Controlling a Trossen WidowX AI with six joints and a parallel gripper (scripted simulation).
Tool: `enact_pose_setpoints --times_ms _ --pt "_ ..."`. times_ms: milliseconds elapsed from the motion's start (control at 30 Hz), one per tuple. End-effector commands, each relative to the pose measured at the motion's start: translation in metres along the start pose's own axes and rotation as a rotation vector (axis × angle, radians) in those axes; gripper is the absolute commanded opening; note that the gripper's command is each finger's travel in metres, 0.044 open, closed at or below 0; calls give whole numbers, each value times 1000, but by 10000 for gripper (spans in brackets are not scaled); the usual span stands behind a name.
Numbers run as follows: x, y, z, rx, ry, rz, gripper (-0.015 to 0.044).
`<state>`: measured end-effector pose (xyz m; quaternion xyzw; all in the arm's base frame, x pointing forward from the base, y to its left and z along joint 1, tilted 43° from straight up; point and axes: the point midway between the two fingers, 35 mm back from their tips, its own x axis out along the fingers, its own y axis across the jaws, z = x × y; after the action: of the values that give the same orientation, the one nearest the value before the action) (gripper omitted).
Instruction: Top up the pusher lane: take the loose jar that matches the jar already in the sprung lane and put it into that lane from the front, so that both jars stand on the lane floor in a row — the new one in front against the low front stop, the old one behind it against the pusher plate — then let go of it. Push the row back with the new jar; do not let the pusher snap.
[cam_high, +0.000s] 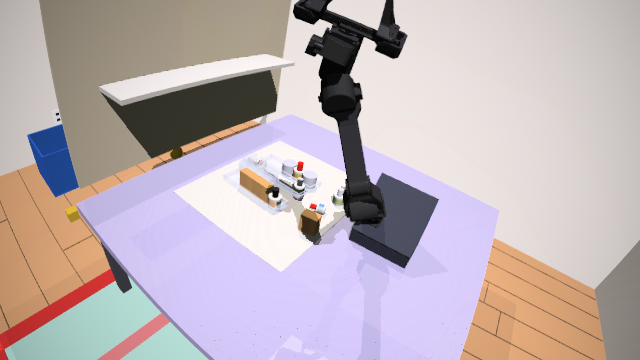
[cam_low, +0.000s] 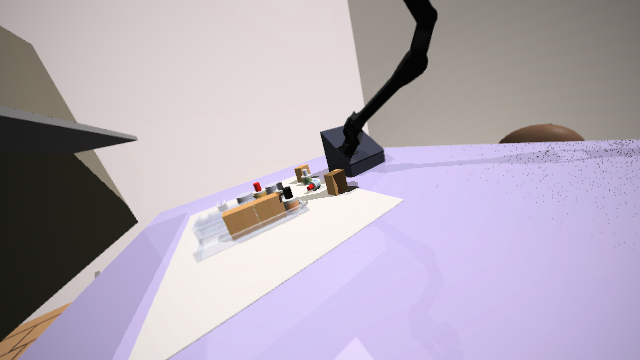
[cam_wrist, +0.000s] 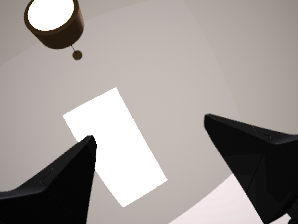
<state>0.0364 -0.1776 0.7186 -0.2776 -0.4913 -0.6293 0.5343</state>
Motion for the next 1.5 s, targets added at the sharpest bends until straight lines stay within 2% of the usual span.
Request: enact_pose_setpoints --times_ms 0,33,300,633,733,1100,1467 --pt "0 1 -2 -1 6 5 426" --pt "-1 5 -10 -4 23 20 440" --pt "-35 60 -127 -39 317 240 440" --pt "-127 103 -265 -46 744 473 440" --pt "-151 103 -286 -124 830 507 440" --pt "-295 104 -384 -99 1326 656 440" --pt "-457 68 -422 -72 1892 669 440"
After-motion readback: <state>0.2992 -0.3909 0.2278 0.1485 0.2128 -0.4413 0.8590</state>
